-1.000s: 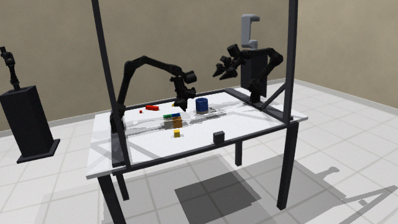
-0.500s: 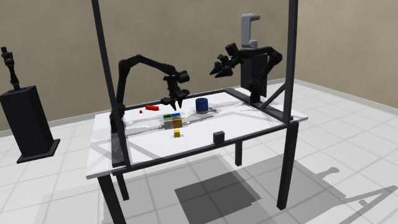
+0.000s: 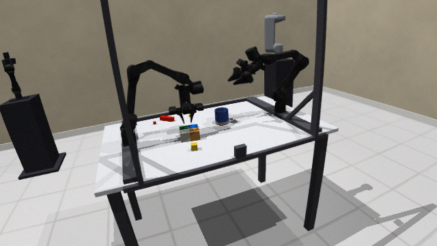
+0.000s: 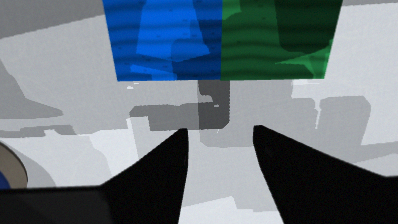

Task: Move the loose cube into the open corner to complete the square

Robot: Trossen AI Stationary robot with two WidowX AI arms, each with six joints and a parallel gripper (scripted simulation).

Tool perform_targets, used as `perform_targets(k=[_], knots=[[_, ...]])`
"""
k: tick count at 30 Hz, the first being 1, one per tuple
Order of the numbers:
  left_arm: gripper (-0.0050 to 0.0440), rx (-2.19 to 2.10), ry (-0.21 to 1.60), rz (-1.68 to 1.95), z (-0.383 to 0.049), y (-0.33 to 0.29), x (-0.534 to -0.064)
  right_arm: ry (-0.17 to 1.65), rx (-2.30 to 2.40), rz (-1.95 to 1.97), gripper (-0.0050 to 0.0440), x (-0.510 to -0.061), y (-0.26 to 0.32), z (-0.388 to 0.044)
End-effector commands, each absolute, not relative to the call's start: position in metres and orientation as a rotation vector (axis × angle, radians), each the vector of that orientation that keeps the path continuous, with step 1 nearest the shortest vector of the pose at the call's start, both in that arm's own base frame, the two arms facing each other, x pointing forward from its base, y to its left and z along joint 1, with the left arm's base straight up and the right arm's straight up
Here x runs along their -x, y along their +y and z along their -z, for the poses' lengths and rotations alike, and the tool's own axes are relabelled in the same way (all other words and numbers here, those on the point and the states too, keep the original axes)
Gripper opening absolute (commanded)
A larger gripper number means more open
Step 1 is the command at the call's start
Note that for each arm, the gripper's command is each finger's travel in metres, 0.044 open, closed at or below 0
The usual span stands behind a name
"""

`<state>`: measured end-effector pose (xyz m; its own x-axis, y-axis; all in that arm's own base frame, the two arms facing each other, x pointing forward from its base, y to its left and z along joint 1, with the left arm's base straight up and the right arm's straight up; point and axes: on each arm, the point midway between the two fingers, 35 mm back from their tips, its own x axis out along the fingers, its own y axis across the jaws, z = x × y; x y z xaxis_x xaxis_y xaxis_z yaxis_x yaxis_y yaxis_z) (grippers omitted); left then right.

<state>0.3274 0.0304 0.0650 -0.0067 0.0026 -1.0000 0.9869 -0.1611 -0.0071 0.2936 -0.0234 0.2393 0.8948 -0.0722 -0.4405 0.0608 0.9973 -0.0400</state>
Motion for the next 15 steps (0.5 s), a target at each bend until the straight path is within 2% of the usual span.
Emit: perform_targets(k=[1,7,15], knots=[[0.0174,-1.367,1.092,1.329,-0.077,0.030,-0.328,0.416,0.028,0.070,0.0400,-0.298,-0.025,-0.257],[0.0174,-1.373,1.087,1.319,-0.079,0.032,-0.334,0.420,0.028,0.067,0.0400,-0.302,-0.027,-0.257],[0.0174,-1.352,1.107,1.346,-0.050,0.031,-0.329,0.493,0.024,0.062,0.0400,-0.302,-0.028,-0.229]])
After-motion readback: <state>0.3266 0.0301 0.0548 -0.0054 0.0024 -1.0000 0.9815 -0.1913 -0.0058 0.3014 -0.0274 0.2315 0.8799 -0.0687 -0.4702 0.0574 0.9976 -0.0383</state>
